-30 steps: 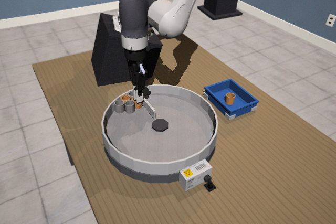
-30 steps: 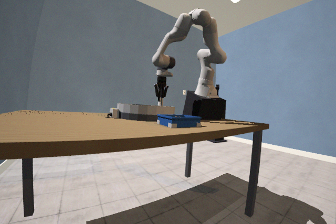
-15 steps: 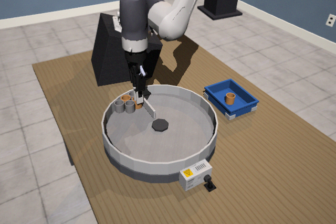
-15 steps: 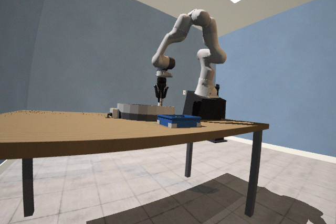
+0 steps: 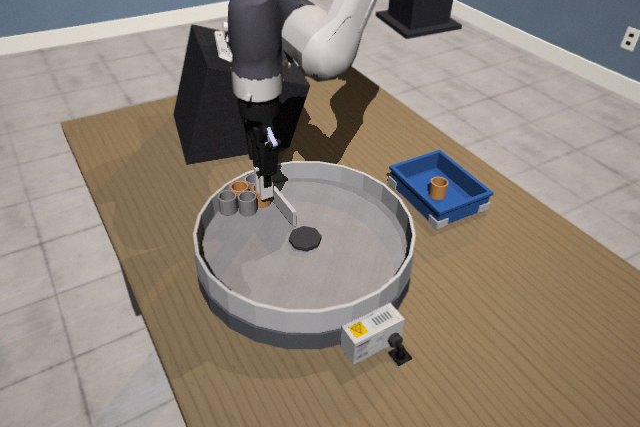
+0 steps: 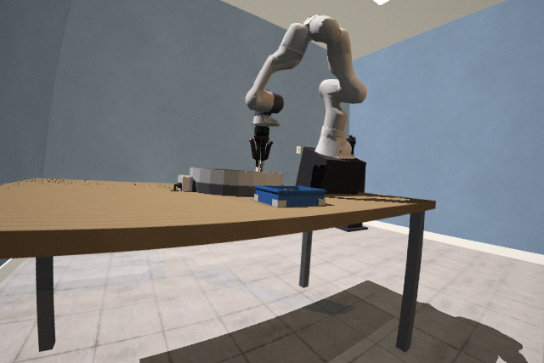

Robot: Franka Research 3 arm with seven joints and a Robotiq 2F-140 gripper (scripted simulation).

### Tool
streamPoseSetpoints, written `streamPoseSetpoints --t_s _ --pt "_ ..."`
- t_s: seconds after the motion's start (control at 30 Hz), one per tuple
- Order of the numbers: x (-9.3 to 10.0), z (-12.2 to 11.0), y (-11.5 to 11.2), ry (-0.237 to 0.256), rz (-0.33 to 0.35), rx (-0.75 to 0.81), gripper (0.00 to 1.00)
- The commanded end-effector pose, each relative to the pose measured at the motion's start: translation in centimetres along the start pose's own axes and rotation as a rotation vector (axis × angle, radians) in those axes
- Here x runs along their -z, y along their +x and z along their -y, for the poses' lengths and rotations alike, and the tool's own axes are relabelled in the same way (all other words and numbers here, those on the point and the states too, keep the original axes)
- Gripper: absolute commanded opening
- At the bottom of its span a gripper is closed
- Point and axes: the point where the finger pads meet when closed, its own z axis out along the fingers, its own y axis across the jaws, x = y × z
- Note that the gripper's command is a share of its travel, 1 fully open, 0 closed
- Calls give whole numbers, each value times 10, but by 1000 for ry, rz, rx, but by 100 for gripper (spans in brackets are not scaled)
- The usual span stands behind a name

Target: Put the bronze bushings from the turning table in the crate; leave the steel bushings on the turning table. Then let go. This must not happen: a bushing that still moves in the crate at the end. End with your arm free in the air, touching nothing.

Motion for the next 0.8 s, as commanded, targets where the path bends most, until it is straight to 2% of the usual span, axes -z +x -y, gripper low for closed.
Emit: streamPoseSetpoints --t_s 0.0,0.7,0.73,0.77 --pt "0 0 0 -1 1 7 10" --pt "0 0 0 -1 1 7 10" --pt "0 0 0 -1 1 7 0" --pt "0 0 0 -1 1 7 0"
